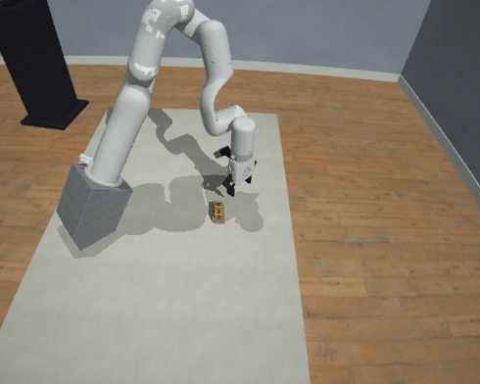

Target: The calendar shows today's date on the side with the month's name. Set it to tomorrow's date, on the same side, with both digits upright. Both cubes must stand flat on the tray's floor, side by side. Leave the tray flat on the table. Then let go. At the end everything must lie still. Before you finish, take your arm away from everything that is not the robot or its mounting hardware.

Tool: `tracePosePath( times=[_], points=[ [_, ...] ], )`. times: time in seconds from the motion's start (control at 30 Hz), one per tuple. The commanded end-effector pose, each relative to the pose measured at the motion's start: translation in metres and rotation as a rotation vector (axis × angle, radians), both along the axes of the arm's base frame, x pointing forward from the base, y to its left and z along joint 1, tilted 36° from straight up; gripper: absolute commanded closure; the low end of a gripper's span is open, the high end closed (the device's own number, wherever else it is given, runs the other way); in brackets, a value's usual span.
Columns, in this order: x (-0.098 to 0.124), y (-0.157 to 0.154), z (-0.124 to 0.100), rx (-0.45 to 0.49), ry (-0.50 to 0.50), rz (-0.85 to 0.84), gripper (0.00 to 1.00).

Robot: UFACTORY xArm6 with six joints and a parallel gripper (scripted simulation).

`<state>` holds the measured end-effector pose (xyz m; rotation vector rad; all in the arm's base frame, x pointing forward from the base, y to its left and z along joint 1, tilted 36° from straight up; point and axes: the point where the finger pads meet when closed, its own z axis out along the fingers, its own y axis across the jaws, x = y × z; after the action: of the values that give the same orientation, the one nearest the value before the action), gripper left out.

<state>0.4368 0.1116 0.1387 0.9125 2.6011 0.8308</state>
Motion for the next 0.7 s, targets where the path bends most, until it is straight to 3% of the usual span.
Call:
tracePosePath(
  times=[0.0,0.23,0.33,0.5,0.67],
  points=[
    [0.003,-0.008,-0.001,0.006,0.012,-0.018,0.00],
    [0.005,-0.011,-0.003,0.098,0.108,-0.196,0.00],
    [0.010,-0.027,-0.008,0.098,0.108,-0.197,0.00],
    [0.010,-0.028,-0.009,0.102,0.112,-0.205,0.00],
    [0.011,-0.031,-0.010,0.173,0.186,-0.342,0.00]
  ],
)
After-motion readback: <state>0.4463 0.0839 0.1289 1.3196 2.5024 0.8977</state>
